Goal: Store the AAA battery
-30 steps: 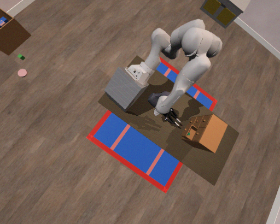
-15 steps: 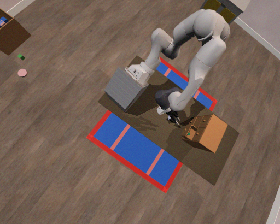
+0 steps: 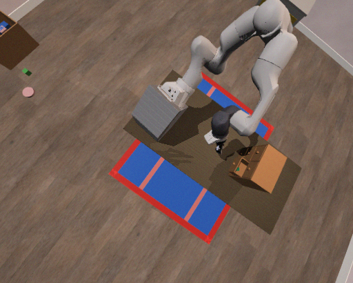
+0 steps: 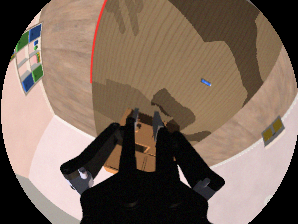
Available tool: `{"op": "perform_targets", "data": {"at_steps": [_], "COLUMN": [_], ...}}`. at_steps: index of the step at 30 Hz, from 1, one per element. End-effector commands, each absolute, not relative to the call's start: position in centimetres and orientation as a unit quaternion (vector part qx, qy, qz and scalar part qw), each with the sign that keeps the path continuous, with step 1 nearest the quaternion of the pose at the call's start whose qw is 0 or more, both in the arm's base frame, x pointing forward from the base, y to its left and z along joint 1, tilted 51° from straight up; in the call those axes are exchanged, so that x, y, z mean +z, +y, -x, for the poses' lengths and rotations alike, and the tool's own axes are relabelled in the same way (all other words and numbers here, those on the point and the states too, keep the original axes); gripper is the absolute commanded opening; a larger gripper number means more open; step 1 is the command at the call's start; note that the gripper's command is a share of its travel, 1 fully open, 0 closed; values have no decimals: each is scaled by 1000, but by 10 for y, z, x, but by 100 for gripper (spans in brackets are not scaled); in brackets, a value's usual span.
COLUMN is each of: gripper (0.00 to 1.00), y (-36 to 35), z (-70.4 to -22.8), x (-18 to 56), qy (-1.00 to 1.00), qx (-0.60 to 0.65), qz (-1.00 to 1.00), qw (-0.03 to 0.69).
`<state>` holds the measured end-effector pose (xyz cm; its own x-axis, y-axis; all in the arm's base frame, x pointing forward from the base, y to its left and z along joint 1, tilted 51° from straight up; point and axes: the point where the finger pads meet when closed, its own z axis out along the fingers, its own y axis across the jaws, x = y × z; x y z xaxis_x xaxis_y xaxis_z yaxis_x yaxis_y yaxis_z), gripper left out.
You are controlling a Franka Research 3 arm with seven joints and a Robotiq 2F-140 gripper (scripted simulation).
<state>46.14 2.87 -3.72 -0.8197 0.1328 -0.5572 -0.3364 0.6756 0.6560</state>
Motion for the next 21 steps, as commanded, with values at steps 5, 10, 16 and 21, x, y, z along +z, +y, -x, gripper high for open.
{"op": "perform_targets", "data": {"at_steps": [5,10,16,21], "gripper": [20,20,20,20], "y": [14,5,0,-4], "z": [-441,-432,-427,-423], "x": [-32,-27,-25,-22], "qy": [887,893,896,897], "qx": [440,437,435,432], "qz": [39,64,79,91], "qw": [134,84,53,27]}}
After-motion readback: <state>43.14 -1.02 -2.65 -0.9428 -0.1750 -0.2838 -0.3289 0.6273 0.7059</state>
